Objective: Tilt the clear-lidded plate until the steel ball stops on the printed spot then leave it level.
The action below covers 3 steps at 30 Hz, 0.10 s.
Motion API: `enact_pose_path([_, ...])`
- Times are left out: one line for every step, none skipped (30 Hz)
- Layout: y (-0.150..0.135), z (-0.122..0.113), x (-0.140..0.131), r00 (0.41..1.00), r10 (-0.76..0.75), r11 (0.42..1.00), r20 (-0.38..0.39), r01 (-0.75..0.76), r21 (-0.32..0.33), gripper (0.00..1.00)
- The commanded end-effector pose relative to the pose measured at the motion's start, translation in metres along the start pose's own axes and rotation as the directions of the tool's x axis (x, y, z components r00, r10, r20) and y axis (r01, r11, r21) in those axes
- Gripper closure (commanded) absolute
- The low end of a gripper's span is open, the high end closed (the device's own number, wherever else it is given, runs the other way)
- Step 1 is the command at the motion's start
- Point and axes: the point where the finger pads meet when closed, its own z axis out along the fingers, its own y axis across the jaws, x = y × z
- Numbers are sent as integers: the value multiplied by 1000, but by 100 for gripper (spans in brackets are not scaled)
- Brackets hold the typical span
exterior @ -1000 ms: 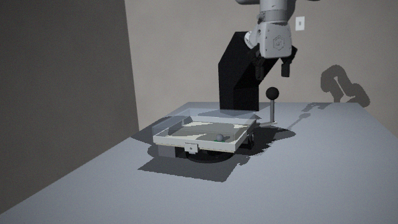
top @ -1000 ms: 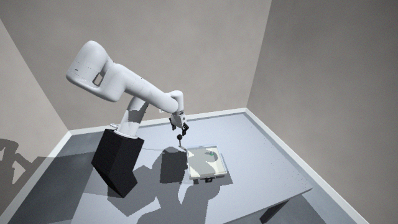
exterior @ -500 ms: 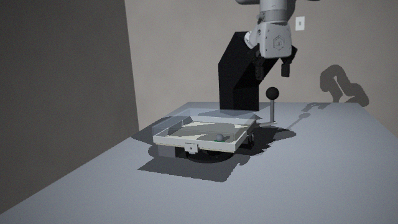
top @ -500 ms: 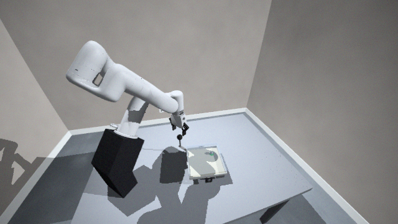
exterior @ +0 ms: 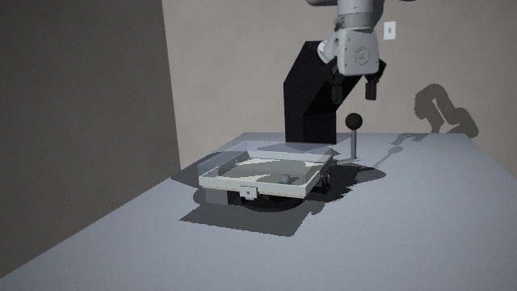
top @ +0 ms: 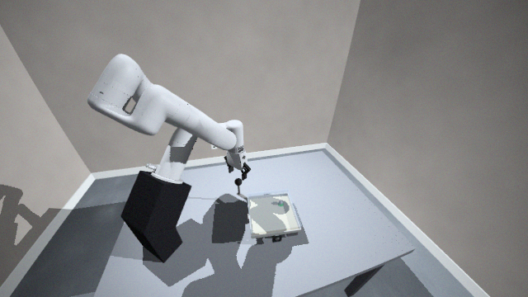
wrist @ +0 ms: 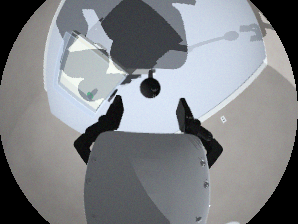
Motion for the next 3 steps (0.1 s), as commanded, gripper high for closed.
enact_pose_path([-1, 0, 0, 1000, 0, 1000, 0, 0, 1, 0])
enact_pose_path([-1, 0, 0, 1000, 0, 1000, 0, 0, 1, 0])
enact_pose_path([-1, 0, 0, 1000, 0, 1000, 0, 0, 1, 0])
